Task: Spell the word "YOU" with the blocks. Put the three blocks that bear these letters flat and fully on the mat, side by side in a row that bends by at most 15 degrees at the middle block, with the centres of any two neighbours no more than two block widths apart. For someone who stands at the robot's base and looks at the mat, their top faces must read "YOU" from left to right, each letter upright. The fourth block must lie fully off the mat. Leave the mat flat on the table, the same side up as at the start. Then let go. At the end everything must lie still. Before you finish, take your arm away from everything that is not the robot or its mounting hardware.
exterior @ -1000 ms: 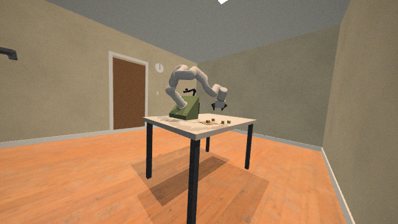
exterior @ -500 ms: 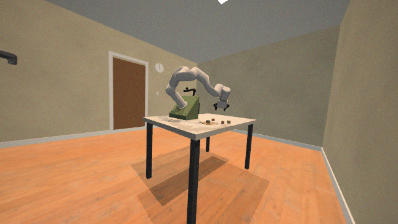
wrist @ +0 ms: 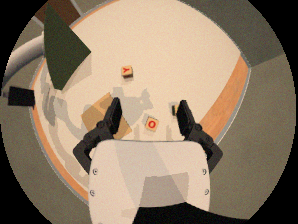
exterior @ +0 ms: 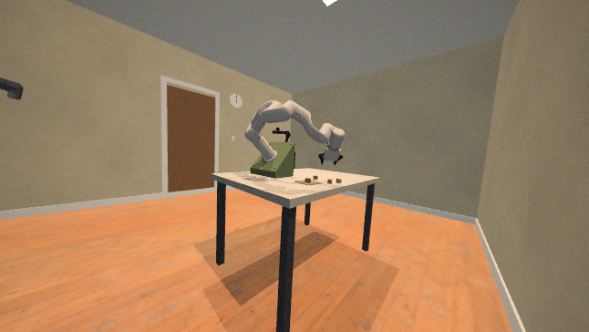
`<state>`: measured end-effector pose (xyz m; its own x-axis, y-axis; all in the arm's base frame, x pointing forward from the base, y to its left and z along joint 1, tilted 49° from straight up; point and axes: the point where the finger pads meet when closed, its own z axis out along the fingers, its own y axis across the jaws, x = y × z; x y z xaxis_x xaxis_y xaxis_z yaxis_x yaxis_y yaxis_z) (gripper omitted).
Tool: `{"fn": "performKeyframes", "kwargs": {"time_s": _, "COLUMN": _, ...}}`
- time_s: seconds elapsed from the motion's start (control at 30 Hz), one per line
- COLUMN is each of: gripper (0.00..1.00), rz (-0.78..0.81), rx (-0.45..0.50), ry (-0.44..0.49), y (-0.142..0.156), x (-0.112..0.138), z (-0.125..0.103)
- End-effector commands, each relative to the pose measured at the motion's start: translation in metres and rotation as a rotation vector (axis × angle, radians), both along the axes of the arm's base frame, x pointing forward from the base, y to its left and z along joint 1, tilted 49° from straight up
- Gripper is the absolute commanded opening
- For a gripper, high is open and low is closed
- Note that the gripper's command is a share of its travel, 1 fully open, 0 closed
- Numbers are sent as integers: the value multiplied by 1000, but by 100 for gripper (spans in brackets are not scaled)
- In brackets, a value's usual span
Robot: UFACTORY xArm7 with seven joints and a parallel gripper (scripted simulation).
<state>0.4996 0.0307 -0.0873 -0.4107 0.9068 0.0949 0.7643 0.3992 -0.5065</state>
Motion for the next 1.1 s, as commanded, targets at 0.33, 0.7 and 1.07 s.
{"fn": "performKeyframes", "kwargs": {"time_s": 0.33, "gripper": 100, "rz": 2, "rx": 2, "ry": -4, "y": -7, "x": 21, "z": 10}}
{"fn": "performKeyframes", "kwargs": {"time_s": 0.7, "gripper": 100, "rz": 1, "rx": 3, "ry": -4, "y": -11, "x": 29, "z": 15}}
{"fn": "performKeyframes", "kwargs": {"time_s": 1.07, "gripper": 100, "rz": 1, "rx": 3, "ry": -4, "y": -12, "x": 31, "z": 16}}
